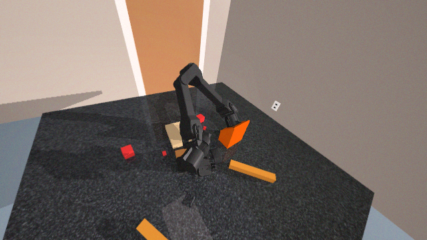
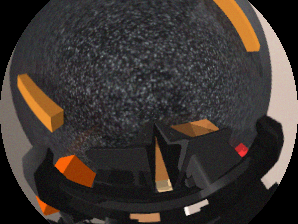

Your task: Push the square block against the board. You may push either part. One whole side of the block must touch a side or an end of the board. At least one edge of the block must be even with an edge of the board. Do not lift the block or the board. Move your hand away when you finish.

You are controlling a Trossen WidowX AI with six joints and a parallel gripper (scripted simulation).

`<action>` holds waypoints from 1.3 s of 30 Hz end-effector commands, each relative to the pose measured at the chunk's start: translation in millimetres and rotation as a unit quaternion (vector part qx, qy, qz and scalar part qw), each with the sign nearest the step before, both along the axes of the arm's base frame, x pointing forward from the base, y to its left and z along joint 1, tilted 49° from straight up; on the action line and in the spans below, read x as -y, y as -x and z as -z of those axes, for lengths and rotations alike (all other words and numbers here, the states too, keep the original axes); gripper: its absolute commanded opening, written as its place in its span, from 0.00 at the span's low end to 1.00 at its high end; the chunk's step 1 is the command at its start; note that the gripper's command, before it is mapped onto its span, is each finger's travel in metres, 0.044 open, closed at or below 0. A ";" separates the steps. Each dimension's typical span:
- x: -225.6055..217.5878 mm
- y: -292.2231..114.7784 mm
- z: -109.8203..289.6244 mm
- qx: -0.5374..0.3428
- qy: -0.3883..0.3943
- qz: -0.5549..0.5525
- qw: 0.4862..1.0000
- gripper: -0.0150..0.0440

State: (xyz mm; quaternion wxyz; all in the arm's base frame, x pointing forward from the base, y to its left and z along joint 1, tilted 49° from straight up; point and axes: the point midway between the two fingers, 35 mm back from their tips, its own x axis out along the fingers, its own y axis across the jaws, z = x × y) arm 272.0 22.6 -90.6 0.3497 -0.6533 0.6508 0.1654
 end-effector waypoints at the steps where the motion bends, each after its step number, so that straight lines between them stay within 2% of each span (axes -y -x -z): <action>1: 4.4 1.2 -3.0 -0.002 0.002 0.000 1.000 0.25; 39: 23.9 4.2 -24.6 -0.002 0.002 0.000 1.000 0.25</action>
